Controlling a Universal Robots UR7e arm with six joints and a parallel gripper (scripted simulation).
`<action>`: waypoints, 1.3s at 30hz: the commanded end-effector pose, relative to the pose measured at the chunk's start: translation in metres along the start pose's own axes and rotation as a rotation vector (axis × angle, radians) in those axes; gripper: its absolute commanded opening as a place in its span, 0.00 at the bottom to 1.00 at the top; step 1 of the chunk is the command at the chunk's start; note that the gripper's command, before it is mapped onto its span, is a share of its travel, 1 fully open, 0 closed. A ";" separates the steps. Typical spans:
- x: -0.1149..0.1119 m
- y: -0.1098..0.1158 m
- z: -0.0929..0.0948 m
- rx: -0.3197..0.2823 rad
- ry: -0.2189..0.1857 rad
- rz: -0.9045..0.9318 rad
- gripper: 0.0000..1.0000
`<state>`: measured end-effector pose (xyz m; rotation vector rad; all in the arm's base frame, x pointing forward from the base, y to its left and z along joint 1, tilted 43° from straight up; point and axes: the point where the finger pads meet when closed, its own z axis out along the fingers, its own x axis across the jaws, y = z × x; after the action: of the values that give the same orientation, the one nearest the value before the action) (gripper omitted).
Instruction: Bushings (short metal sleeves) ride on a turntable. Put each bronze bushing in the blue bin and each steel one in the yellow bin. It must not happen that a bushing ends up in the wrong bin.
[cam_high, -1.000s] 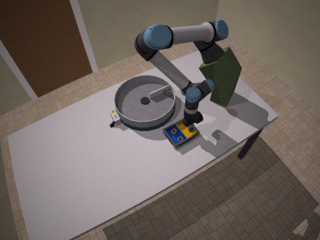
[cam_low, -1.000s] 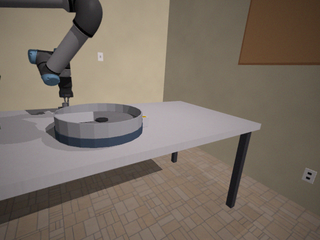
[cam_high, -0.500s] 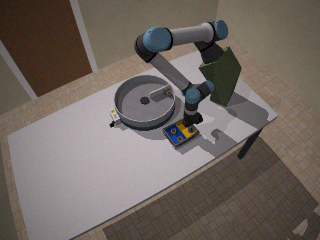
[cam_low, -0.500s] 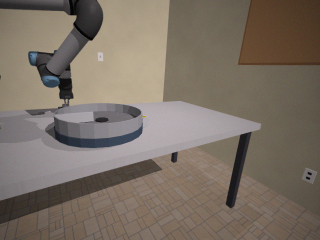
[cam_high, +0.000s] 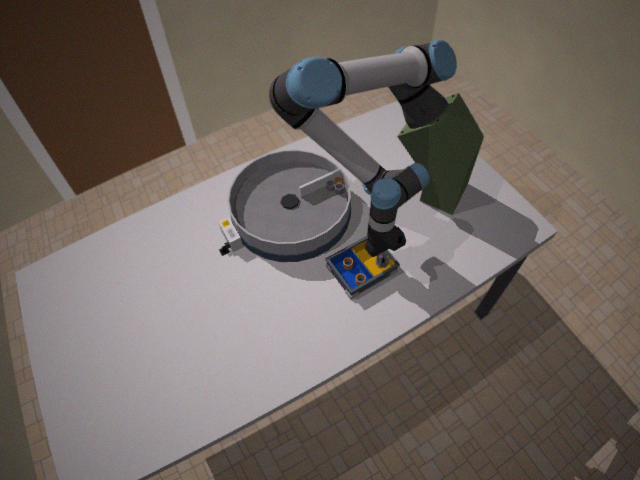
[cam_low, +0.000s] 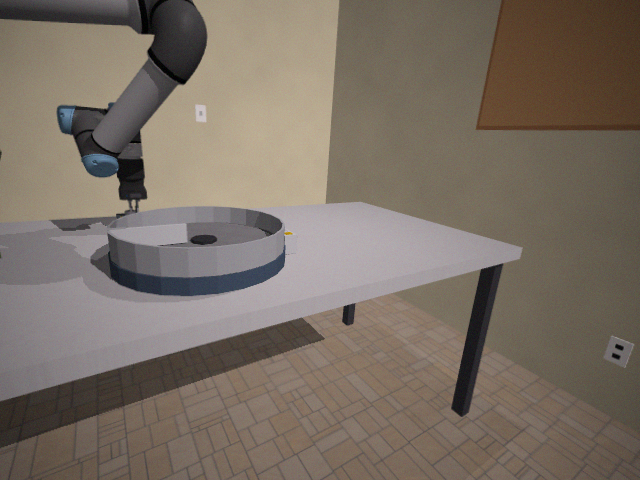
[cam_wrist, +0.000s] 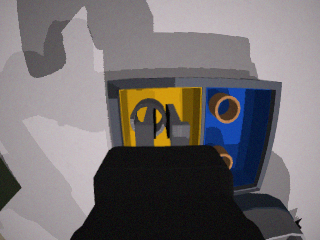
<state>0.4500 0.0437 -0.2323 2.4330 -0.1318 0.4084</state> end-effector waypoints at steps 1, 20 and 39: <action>0.000 0.000 0.002 0.001 0.001 0.000 0.00; 0.000 0.000 0.013 0.001 0.001 0.000 0.00; 0.000 0.000 0.020 0.001 0.001 0.000 0.00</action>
<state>0.4552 0.0311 -0.2471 2.4330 -0.1317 0.4085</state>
